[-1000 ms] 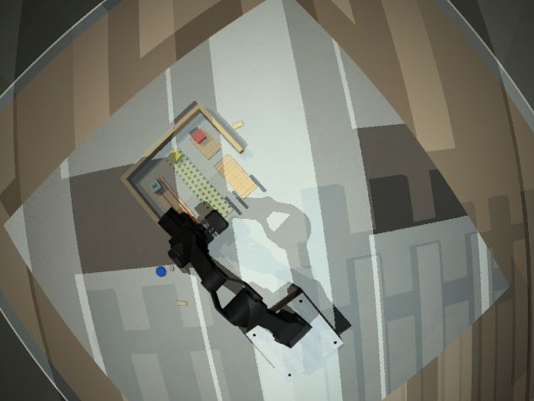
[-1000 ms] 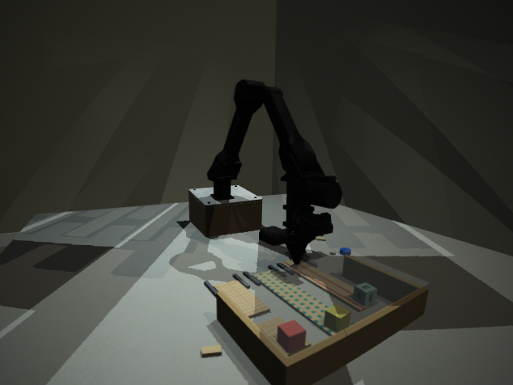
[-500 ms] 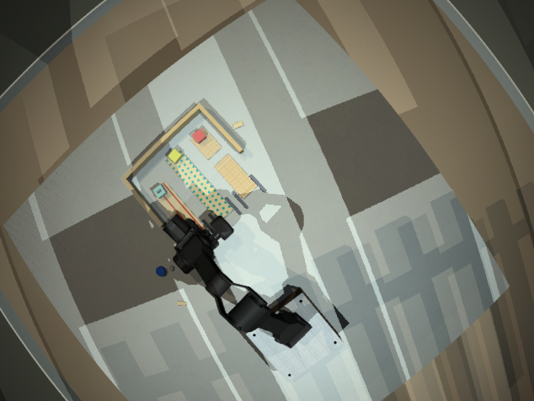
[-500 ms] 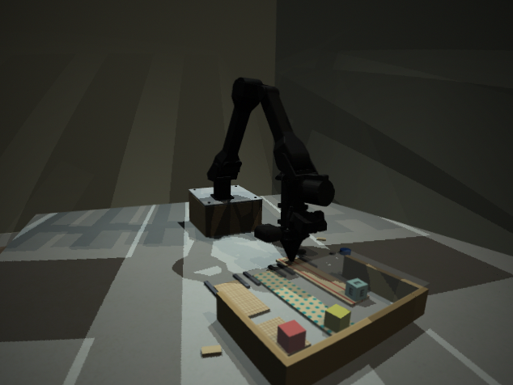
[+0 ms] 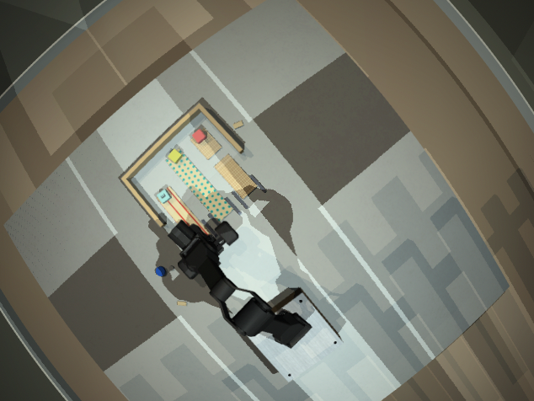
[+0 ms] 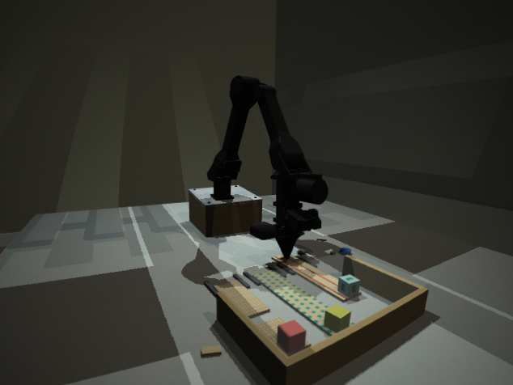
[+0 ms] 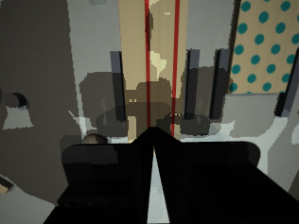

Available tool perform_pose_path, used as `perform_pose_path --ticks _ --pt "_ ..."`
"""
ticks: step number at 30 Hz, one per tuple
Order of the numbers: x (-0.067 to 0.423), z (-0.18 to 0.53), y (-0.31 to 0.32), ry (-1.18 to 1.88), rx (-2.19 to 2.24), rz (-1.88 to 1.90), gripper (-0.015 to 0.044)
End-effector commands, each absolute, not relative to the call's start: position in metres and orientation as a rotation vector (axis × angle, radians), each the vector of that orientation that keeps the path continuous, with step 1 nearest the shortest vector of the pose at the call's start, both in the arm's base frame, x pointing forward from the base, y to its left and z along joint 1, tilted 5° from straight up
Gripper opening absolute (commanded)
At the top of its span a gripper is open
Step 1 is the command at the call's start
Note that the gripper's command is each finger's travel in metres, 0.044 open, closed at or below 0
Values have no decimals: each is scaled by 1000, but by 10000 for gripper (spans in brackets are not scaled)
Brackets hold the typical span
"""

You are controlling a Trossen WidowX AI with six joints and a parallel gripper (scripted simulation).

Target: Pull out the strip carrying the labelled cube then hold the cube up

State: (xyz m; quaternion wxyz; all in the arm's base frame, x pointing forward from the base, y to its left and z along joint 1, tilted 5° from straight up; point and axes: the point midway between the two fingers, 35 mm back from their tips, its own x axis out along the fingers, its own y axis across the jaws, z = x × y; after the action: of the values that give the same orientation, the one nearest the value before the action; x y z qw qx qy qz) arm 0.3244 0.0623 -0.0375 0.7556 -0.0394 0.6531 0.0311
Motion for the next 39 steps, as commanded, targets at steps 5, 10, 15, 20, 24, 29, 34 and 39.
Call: perform_pose_path --ticks 5,10,15,20,24,29,34,39 --pt "304 -45 59 1455 -90 61 0" --pt "298 -46 58 1456 -90 61 0" --pt "291 -47 58 1456 -90 61 0" --pt "285 -48 57 1457 -90 61 0" --pt "280 -48 56 1458 -90 61 0" --pt "274 -49 56 1458 -90 61 0" --pt "268 -50 55 1459 -90 61 0" --pt "262 -51 55 1459 -90 61 0"
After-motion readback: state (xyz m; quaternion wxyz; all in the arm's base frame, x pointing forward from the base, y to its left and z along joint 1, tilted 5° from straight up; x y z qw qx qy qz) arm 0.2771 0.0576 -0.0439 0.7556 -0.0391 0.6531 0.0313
